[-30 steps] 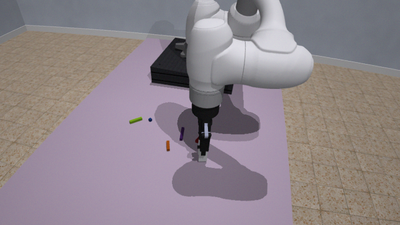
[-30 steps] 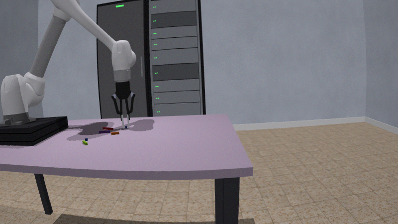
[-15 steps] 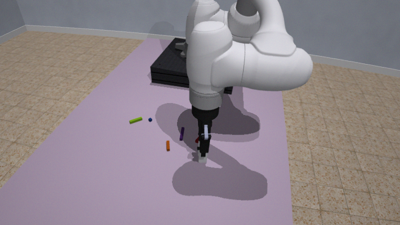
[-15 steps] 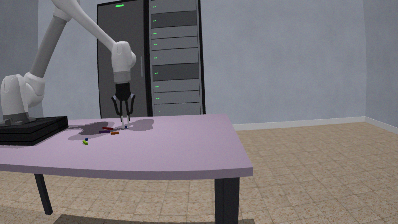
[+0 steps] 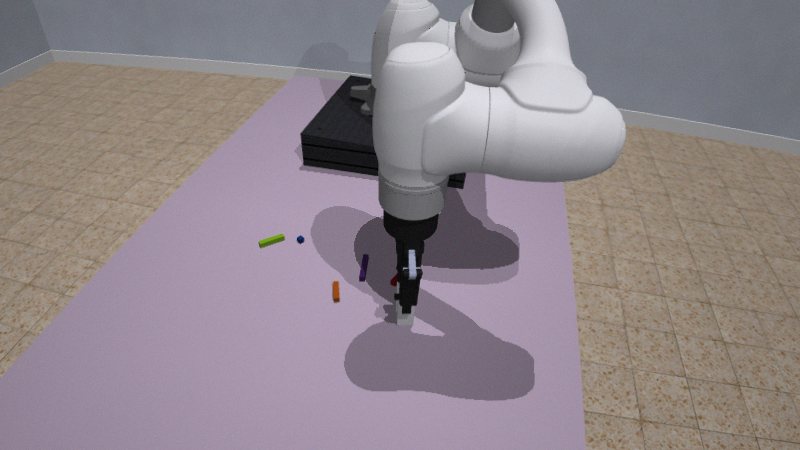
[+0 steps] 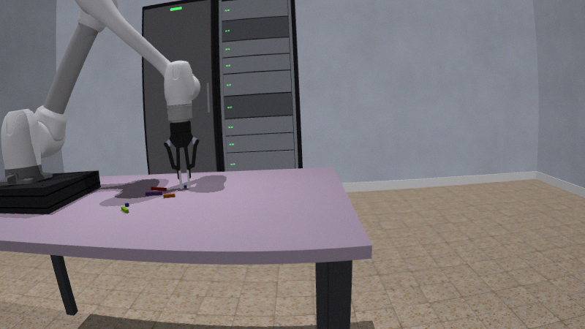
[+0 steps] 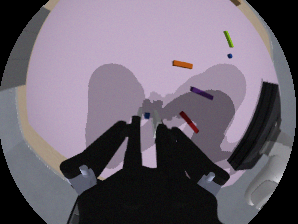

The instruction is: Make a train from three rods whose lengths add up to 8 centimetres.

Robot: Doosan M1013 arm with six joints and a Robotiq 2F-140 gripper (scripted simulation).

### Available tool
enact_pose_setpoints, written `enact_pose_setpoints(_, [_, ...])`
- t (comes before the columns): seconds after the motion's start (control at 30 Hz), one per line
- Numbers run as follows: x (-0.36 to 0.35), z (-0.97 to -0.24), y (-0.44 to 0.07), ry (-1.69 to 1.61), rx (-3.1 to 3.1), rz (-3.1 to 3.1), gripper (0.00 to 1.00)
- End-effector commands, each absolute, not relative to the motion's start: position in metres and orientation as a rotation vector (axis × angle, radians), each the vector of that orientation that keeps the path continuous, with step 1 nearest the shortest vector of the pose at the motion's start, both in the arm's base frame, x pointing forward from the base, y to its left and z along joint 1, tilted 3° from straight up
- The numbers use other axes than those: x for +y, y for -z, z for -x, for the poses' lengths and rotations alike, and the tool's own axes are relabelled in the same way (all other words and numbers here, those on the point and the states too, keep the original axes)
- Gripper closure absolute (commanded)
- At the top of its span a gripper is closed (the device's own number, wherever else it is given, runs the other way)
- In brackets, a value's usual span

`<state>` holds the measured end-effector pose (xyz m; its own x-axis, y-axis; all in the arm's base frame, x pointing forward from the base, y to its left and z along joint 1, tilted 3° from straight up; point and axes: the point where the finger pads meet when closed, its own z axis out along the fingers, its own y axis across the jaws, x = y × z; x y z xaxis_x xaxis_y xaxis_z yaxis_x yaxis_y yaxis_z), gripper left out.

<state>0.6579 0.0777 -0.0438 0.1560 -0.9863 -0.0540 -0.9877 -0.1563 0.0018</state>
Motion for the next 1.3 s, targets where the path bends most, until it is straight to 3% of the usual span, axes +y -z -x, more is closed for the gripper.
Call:
enact_pose_setpoints(0.0, [0.0778,-0.6579,0.0437,-0.066,2.018,2.362,0.85])
enact_pose_setpoints(0.53, [0.0778,-0.6579,0.0437,-0.066,2.018,2.362,0.85])
enact_pose_setpoints(0.57, [0.0778,-0.6579,0.0437,-0.066,2.018,2.362,0.97])
enact_pose_setpoints(1.27, [0.0778,-0.6579,0.0437,-0.066,2.018,2.362,0.97])
